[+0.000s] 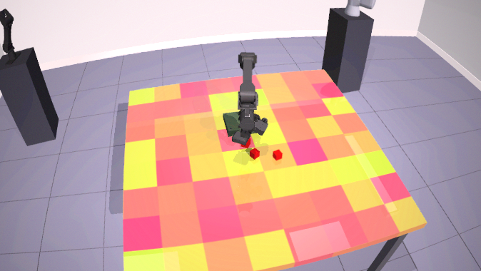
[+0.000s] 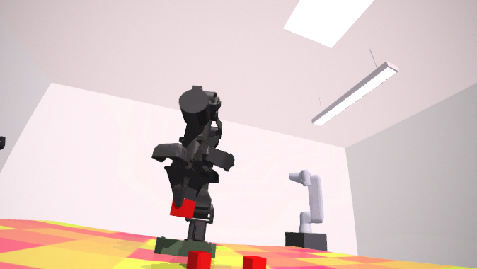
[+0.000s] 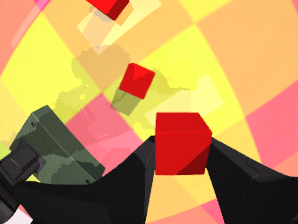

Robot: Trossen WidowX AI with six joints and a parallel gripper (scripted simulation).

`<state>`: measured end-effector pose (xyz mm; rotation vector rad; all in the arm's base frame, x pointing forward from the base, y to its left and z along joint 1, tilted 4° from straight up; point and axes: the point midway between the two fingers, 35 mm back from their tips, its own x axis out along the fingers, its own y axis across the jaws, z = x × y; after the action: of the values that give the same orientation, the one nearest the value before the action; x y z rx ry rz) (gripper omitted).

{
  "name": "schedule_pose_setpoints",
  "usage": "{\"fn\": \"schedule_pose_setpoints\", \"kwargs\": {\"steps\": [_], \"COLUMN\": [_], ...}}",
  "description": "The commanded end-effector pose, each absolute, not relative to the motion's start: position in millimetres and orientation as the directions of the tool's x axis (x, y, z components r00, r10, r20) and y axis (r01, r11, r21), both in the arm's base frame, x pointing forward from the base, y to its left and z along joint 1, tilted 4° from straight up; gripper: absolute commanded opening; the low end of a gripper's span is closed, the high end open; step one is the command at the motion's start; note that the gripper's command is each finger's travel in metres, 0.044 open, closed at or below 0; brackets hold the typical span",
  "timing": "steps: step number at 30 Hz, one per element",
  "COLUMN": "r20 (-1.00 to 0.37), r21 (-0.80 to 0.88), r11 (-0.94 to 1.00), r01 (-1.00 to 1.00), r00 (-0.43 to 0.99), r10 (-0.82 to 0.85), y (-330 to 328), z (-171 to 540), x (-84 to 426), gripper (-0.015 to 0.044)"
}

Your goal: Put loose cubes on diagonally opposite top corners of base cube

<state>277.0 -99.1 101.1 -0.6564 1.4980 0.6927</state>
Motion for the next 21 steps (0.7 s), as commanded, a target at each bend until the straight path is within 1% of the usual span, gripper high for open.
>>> {"fn": "schedule_pose_setpoints", "kwargs": {"steps": [1, 21], "r20": [-0.999, -0.999], "r21": [0.038, 0.042], "r11": [0.652, 0.639], "r01": [-0.757, -0.768], "r00": [-0.039, -0.038], "r10": [0.014, 0.021], "y": [-86, -23], "z": [97, 83], "x": [282, 296], "gripper": [0.0105, 0.0105]}}
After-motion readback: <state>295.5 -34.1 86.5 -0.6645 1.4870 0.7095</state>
